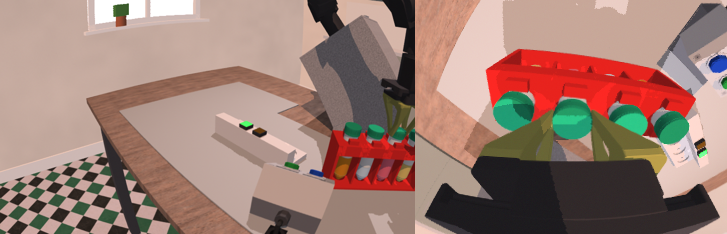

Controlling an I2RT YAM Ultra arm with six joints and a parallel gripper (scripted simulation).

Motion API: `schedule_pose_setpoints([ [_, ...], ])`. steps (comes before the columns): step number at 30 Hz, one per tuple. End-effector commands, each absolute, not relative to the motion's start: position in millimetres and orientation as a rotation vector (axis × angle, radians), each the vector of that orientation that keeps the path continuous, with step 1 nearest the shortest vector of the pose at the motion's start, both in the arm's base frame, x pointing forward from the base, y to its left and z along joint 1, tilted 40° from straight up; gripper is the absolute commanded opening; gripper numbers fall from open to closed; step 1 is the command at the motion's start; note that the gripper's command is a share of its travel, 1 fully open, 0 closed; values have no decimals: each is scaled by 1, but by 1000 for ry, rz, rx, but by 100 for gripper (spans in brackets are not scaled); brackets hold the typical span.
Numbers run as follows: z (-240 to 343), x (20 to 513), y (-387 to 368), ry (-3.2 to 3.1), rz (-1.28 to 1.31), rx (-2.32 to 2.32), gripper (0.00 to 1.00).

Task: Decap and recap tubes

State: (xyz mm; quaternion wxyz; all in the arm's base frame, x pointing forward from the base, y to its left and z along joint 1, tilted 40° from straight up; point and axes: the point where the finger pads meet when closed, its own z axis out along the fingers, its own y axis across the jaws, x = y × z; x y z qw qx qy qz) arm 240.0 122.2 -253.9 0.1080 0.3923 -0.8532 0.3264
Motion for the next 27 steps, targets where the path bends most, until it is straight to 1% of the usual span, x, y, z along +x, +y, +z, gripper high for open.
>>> schedule_pose_setpoints([
  [1,-252,242,126,-2632,990,996,0],
  [7,-253,242,126,-2763,1027,762,0],
  [12,-253,242,126,-2763,1027,762,0],
  [13,-253,242,126,-2763,1027,762,49],
  [25,-253,242,126,-2763,1027,762,49],
  [27,-252,242,127,-2709,1012,865,49],
])
